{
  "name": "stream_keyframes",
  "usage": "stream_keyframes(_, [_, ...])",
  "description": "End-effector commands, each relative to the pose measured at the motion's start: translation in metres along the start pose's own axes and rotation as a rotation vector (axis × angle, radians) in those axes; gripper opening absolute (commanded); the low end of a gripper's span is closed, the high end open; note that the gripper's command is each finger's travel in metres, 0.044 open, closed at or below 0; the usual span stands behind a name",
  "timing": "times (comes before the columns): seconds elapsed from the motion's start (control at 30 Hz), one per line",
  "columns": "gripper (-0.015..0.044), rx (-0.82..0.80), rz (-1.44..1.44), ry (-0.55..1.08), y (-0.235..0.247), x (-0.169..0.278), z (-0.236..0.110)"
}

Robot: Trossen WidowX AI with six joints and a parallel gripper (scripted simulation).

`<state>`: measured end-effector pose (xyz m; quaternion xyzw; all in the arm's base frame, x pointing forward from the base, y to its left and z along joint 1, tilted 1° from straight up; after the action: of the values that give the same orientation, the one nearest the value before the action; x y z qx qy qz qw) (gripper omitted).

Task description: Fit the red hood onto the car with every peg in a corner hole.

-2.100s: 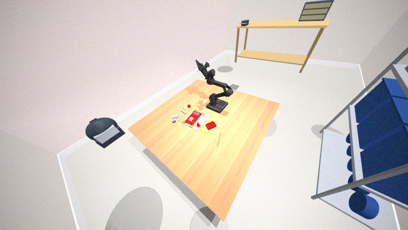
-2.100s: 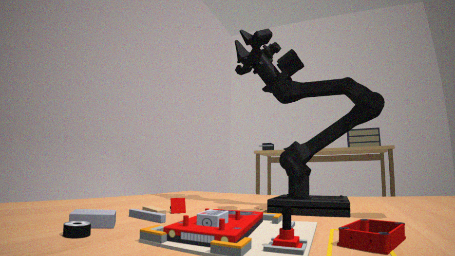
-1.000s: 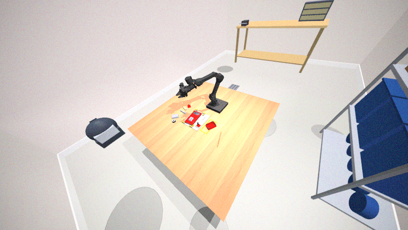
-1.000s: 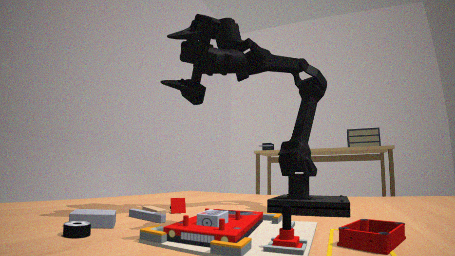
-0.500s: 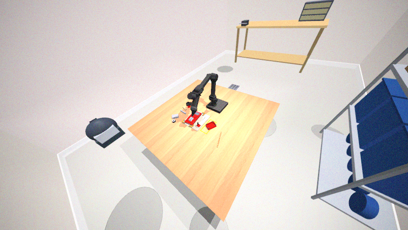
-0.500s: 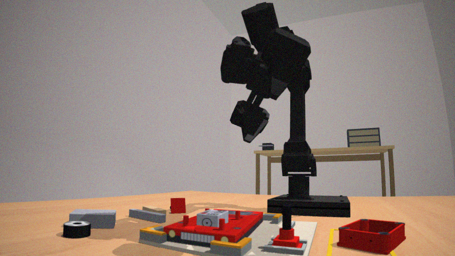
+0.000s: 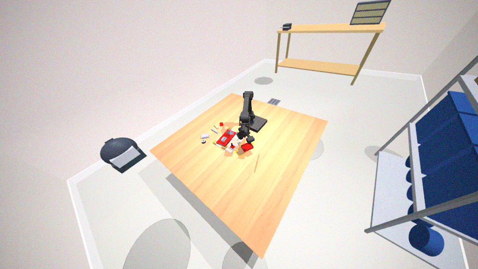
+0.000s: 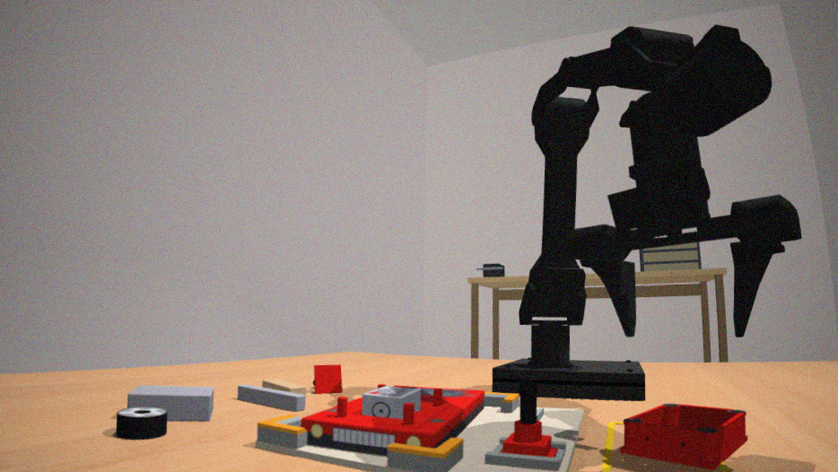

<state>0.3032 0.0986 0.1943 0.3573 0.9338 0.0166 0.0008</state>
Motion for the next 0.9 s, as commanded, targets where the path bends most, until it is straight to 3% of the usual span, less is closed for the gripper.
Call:
stream_keyframes(0.0, [0.0440,0.005,0.004,-0.006,0.003,-0.002,-0.004])
stream_keyframes(0.87, [0.0440,0.005,0.004,-0.006,0.005,-0.003,0.019])
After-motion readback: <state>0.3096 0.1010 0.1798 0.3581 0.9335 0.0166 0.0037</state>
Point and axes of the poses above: the point midway between the two fingers, 35 mm back from their tips, its own z axis out along the fingers, its own y axis across the jaws, x = y × z, the point moved 10 cm from there along -z, back along the fingers, and after that the axes turned 6 degrees about z, right-handed, at the moved point
